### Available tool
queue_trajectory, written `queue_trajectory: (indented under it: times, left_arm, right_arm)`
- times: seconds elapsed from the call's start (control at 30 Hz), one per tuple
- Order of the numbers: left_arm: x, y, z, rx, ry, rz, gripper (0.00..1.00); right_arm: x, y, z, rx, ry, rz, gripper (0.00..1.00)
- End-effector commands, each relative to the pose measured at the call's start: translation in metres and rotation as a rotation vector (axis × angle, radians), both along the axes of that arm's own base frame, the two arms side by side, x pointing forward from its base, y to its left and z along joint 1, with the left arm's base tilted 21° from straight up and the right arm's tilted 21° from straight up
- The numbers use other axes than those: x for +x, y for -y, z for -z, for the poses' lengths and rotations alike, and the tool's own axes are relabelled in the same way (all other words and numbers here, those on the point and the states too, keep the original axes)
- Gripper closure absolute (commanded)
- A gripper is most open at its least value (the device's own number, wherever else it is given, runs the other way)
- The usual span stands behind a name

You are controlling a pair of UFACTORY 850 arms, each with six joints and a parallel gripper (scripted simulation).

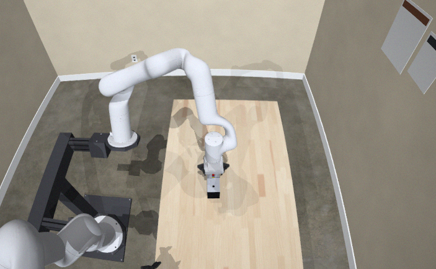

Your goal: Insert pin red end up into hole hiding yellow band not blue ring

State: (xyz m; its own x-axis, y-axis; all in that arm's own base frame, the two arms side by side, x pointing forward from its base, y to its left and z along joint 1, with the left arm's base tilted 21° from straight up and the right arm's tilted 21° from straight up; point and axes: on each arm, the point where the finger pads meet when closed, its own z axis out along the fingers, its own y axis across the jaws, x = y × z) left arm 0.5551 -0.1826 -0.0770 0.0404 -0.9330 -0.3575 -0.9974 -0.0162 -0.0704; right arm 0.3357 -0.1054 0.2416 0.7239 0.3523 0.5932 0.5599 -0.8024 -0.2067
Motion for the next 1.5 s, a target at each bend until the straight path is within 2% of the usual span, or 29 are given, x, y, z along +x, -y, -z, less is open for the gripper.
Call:
queue_trajectory:
  times: [0.0, 0.1, 0.13, 0.67, 0.7, 1.23, 1.27, 1.47]
  left_arm:
    - [0.001, 0.001, -0.001, -0.001, 0.002, 0.0, 0.0]
    - [0.001, 0.001, -0.001, -0.001, 0.002, 0.0, 0.0]
    - [0.0, 0.005, -0.012, -0.001, 0.002, 0.0, 0.0]
    - [0.0, 0.005, -0.012, -0.001, 0.002, 0.0, 0.0]
    - [-0.001, 0.009, -0.023, -0.001, 0.002, 0.0, 0.0]
    - [-0.001, 0.009, -0.023, -0.001, 0.002, 0.0, 0.0]
    - [-0.001, 0.014, -0.034, -0.001, 0.002, 0.0, 0.0]
    - [-0.001, 0.014, -0.034, -0.001, 0.002, 0.0, 0.0]
  right_arm:
    - [0.0, 0.0, -0.001, -0.001, 0.001, 0.0, 0.0]
    - [0.0, 0.0, -0.001, -0.001, 0.001, 0.0, 0.0]
    - [0.0, 0.0, -0.001, -0.001, 0.001, 0.0, 0.0]
    - [0.0, 0.0, -0.001, -0.001, 0.001, 0.0, 0.0]
    - [0.0, 0.0, -0.001, -0.001, 0.001, 0.0, 0.0]
    - [0.0, 0.0, -0.001, -0.001, 0.001, 0.0, 0.0]
    - [0.0, 0.0, -0.001, -0.001, 0.001, 0.0, 0.0]
    - [0.0, 0.0, -0.001, -0.001, 0.001, 0.0, 0.0]
